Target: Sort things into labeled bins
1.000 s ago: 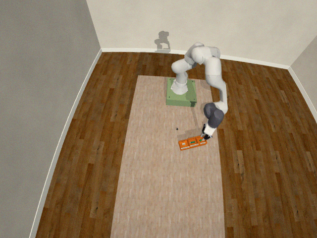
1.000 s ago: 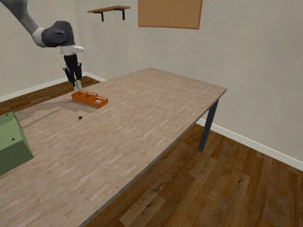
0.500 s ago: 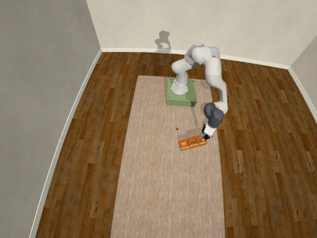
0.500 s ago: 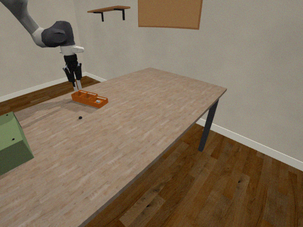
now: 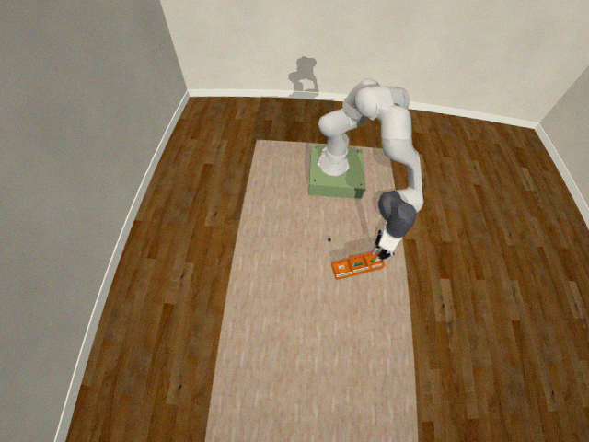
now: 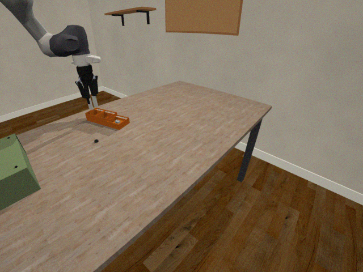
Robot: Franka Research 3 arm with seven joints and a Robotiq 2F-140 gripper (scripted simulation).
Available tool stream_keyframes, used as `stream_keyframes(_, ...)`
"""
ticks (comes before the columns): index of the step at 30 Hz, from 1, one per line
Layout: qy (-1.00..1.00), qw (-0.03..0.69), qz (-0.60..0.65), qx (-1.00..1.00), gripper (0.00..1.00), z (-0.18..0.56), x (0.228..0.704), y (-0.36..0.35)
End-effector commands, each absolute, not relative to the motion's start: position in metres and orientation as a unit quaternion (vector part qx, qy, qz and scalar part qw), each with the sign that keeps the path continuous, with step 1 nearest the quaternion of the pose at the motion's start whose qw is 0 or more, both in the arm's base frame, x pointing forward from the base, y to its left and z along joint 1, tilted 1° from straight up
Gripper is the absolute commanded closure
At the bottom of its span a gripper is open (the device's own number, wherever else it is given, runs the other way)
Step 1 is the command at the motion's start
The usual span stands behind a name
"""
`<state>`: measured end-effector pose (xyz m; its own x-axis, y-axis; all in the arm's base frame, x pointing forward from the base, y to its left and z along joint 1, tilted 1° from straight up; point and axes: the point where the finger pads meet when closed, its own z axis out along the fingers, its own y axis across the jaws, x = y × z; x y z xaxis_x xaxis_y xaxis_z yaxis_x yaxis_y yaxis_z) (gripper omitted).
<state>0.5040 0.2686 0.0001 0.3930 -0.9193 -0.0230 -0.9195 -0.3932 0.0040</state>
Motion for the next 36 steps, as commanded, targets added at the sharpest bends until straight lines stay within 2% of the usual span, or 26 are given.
stream_keyframes(1, 0.552, 0.003, 0.011, -0.834, 0.81, -0.001, 0.502, 0.267)
stream_keyframes(25, 0.552, 0.003, 0.011, -0.834, 0.81, -0.001, 0.5, 0.266)
stream_keyframes(26, 0.552, 0.003, 0.011, -0.834, 0.0, 0.003, 0.501, 0.266)
stream_keyframes(36, 0.552, 0.003, 0.011, -0.834, 0.0, 0.035, 0.501, 0.266)
